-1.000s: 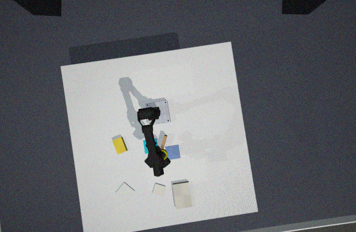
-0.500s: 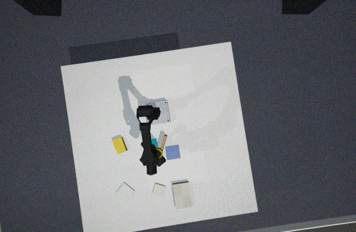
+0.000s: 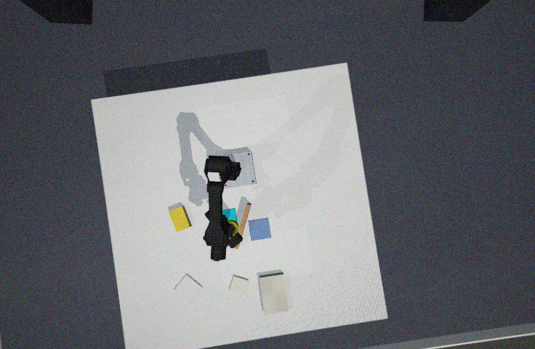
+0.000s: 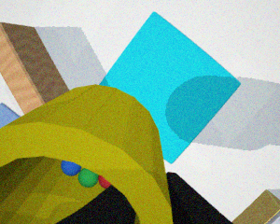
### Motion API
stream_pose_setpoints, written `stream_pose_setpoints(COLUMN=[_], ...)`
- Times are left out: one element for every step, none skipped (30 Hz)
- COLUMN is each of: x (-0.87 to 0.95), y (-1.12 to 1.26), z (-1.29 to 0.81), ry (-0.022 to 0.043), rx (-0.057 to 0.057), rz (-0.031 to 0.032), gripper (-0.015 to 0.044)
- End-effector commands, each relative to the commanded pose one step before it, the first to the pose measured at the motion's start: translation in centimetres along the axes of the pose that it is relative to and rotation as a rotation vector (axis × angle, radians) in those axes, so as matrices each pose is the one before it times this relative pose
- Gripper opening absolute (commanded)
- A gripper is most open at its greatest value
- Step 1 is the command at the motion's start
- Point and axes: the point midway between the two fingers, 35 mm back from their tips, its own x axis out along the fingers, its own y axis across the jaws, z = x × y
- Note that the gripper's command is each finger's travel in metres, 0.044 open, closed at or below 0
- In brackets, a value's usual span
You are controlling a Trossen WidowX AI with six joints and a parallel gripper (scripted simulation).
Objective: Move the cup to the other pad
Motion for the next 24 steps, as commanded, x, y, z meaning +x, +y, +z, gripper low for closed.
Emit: stream_pose_setpoints(x=[0.121,0.001,0.001,0.002,0.002,0.003,0.003,0.004,0.004,0.004,0.004,0.004,0.004,0.005,0.005,0.005,0.005,0.005,0.022,0.042,0.061,0.081,0.098,0.111], y=[-0.872,-0.166,-0.166,-0.167,-0.167,-0.168,-0.169,-0.169,-0.169,-0.169,-0.170,-0.170,-0.170,-0.171,-0.171,-0.171,-0.171,-0.171,0.003,0.005,0.006,0.006,0.005,0.004], z=[0.250,0.091,0.090,0.089,0.087,0.086,0.085,0.083,0.081,0.080,0.078,0.077,0.075,0.074,0.072,0.071,0.069,0.068,0.001,0.003,0.004,0.006,0.007,0.008], ry=[0.00866,-0.00011,-0.00010,-0.00010,-0.00010,-0.00010,-0.00010,-0.00010,-0.00010,-0.00009,-0.00009,-0.00009,-0.00009,-0.00009,-0.00009,-0.00009,-0.00008,-0.00008,0.00000,0.00000,0.00000,-0.00001,-0.00001,-0.00001], rx=[-0.0032,0.0000,0.0000,0.0000,0.0000,0.0000,0.0000,0.0000,0.0000,0.0000,0.0000,0.0000,0.0000,0.0000,0.0000,0.0000,0.0000,0.0000,0.0000,0.0000,0.0000,0.0000,0.0000,0.0000], rz=[-0.00162,-0.00017,-0.00017,-0.00017,-0.00018,-0.00018,-0.00018,-0.00018,-0.00018,-0.00018,-0.00018,-0.00018,-0.00018,-0.00018,-0.00018,-0.00018,-0.00018,-0.00018,0.00000,0.00000,0.00001,0.00001,0.00000,0.00000], gripper=[0.0000,0.0000,0.0000,0.0000,0.0000,0.0000,0.0000,0.0000,0.0000,0.0000,0.0000,0.0000,0.0000,0.0000,0.0000,0.0000,0.0000,0.0000,0.0000,0.0000,0.0000,0.0000,0.0000,0.0000])
